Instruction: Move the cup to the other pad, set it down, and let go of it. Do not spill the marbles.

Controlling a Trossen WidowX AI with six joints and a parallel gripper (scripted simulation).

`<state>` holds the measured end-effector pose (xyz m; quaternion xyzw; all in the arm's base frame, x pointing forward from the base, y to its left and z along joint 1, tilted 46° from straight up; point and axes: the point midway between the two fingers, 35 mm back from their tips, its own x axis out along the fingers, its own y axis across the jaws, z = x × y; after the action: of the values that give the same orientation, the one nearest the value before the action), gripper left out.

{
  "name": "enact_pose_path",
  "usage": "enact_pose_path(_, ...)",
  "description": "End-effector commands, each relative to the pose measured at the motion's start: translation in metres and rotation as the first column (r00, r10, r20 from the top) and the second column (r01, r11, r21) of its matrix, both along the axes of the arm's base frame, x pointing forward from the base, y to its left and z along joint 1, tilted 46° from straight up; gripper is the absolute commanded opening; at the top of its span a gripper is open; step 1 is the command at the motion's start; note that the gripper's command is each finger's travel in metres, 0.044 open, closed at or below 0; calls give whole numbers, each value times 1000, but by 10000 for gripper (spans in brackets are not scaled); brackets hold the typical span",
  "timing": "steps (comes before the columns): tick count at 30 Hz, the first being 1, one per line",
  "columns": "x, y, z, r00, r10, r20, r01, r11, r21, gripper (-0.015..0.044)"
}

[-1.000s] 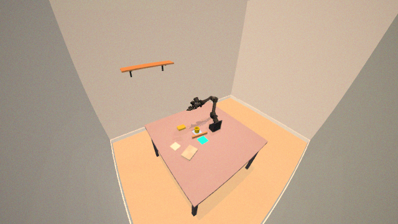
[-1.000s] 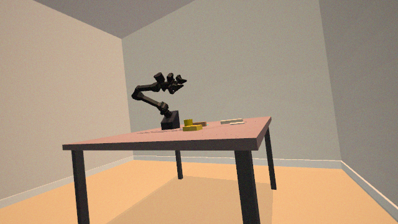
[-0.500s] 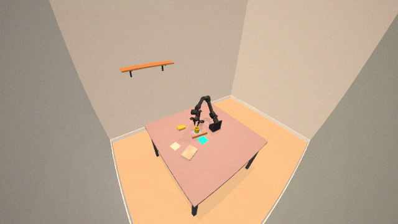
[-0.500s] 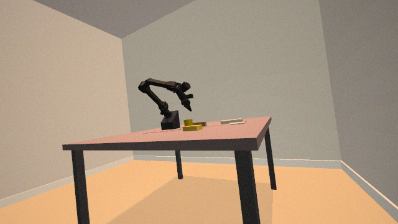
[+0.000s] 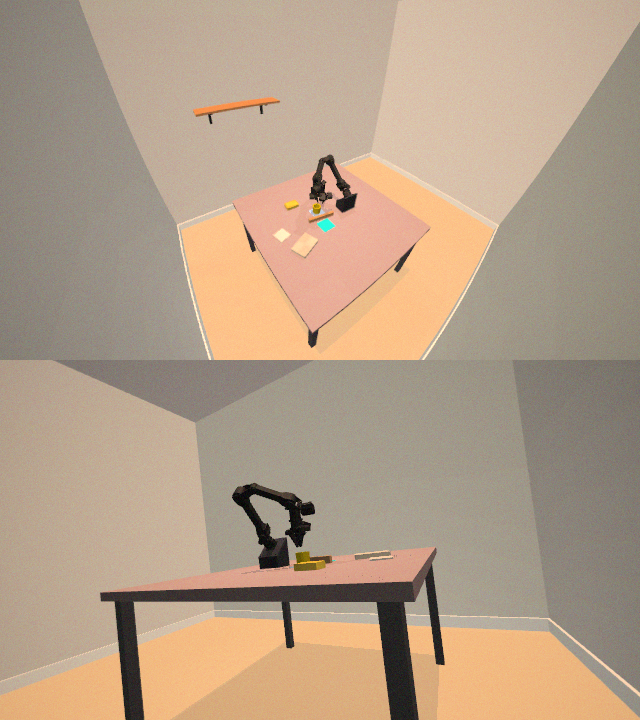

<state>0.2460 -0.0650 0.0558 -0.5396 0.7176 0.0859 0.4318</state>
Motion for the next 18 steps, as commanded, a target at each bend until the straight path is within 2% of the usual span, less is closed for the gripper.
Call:
enact_pose_path(1,-2,0,-2,1000,9,-27,-9,1000,-11,167)
enact_pose_path(18,-1,-15,-18,1000,10,-26,-10,1000,-9,167)
